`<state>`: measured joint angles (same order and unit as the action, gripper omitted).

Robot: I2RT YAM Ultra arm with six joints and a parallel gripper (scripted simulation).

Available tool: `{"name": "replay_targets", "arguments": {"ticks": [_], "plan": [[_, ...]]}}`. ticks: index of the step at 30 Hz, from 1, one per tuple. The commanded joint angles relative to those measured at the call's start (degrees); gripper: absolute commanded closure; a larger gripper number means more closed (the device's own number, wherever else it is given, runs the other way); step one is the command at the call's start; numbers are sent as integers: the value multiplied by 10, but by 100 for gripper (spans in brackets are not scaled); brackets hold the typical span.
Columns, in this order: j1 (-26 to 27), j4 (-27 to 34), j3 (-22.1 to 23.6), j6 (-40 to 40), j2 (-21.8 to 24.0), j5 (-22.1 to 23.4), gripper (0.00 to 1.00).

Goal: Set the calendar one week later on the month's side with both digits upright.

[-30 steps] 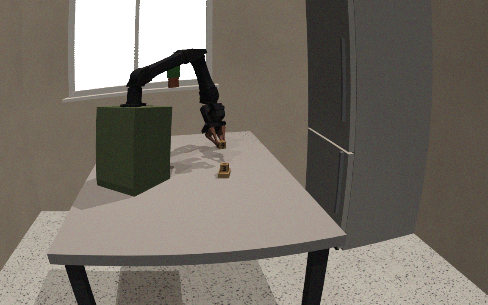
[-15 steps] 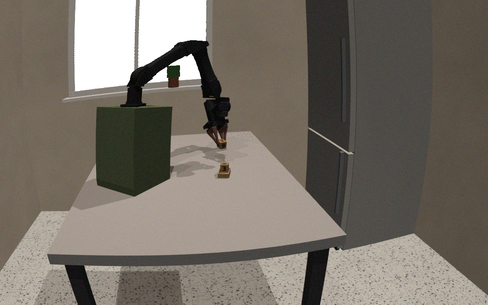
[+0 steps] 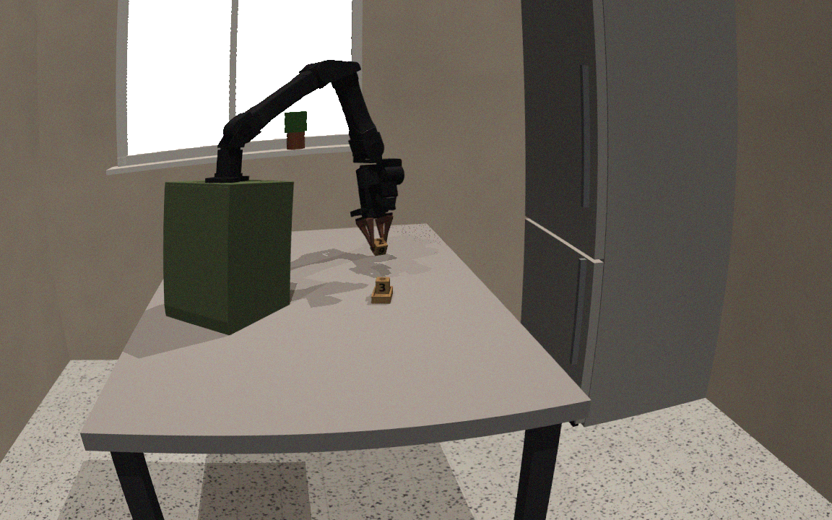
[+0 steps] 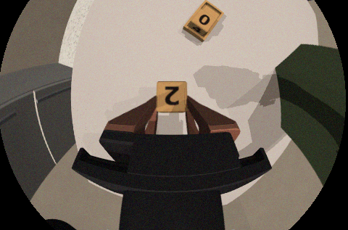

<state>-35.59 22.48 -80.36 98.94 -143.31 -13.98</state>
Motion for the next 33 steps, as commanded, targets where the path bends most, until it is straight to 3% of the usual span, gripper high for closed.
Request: {"name": "replay_targets", "arguments": {"ticks": [1,5,13,21,29,33], "plan": [[-4,-9,-1,-13,7,24,73],[4,-12,2,-21,9,43,73],[61,-30,18,-79,19,172,73],[69,-30,17,-87,18,191,73],[125,-13,-1,-146,-2,320,73],[133,-11,-4,-155,-5,339,73]]}}
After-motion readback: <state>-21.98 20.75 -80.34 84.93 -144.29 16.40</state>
